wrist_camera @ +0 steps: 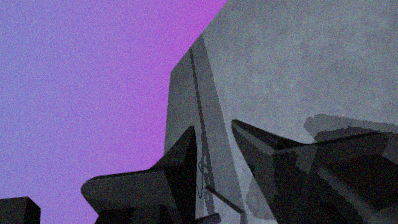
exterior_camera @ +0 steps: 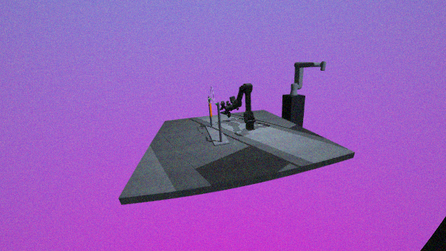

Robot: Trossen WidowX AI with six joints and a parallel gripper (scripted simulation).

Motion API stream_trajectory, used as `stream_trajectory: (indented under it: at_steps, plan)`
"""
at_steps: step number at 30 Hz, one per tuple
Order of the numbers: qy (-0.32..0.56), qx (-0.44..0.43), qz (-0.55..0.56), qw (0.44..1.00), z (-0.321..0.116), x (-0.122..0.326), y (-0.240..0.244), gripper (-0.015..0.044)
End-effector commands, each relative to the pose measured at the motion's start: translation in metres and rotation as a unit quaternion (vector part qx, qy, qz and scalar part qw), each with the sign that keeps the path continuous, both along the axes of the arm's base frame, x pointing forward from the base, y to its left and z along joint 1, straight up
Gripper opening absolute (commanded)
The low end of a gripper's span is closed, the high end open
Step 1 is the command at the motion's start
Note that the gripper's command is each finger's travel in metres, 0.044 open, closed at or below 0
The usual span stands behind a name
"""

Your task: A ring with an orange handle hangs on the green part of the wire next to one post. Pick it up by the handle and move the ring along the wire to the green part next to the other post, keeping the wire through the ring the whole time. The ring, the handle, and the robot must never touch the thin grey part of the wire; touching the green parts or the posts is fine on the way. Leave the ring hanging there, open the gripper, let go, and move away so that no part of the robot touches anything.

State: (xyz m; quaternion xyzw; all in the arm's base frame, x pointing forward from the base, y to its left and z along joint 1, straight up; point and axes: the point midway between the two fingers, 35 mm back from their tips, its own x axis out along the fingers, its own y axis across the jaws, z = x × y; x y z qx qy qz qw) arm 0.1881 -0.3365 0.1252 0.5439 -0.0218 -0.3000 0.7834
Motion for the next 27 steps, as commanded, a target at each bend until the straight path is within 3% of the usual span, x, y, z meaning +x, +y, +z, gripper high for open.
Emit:
stream_trajectory:
  at_steps: [1, 9, 17, 20, 27]
  plan:
    - [0.044, -0.225, 0.174, 0.958, -0.03, 0.014, 0.068, 0.016]
    - [0.055, -0.398, 0.266, 0.876, -0.039, 0.014, 0.124, 0.016]
    - [0.063, -0.58, 0.321, 0.746, -0.039, 0.013, 0.186, 0.016]
    - [0.059, -0.61, 0.33, 0.718, -0.038, 0.01, 0.2, 0.016]
    - [0.059, -0.613, 0.331, 0.715, -0.038, 0.01, 0.202, 0.016]
